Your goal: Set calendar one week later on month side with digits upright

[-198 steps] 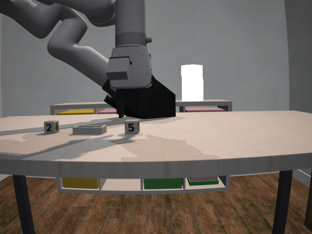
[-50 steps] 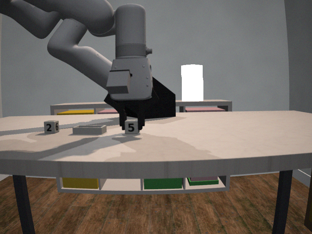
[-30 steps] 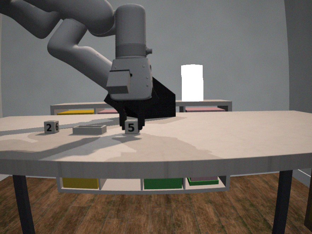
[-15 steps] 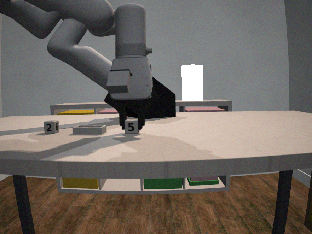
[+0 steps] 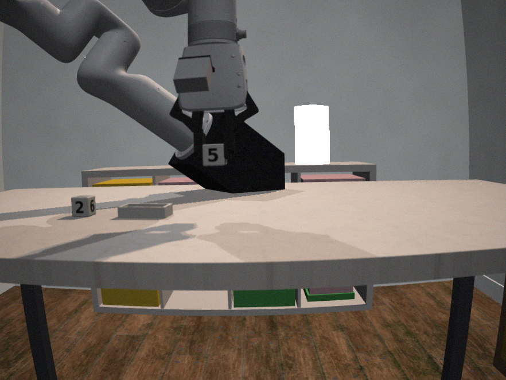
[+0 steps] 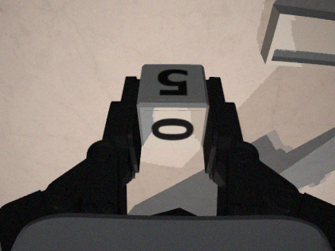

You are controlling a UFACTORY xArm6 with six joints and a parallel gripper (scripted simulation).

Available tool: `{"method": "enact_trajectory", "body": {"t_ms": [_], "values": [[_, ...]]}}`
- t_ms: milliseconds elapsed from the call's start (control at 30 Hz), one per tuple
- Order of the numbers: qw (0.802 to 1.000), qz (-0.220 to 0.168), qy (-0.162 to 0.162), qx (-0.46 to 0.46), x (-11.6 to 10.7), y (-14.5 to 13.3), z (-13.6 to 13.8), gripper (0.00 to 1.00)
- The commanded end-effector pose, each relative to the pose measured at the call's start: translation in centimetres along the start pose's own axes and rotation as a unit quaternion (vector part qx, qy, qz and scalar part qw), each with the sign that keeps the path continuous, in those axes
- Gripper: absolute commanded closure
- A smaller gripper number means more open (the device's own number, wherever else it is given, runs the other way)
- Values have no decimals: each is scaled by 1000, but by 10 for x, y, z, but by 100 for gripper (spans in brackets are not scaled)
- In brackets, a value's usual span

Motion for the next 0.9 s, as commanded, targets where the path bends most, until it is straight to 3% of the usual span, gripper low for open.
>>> {"method": "enact_trajectory", "body": {"t_ms": [0,500,600,633,667,867], "values": [[1000,-1,-3,0,-18,0,1,71],[1000,0,-3,1,-26,1,9,71],[1000,0,-4,5,-34,-2,59,71],[1000,0,-4,5,-34,-2,59,71],[1000,0,-4,6,-35,-5,76,71],[1000,-1,-3,7,-36,-9,93,71]]}}
Point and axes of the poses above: the point where the finger pads meet when closed, its own x axis out along the fingers, its own z axis across the jaws, y = z × x, the point moved 6 cm from there along -x, back along the fingers, and after that the axes turned 5 degrees about -x, right-handed, at the moved point
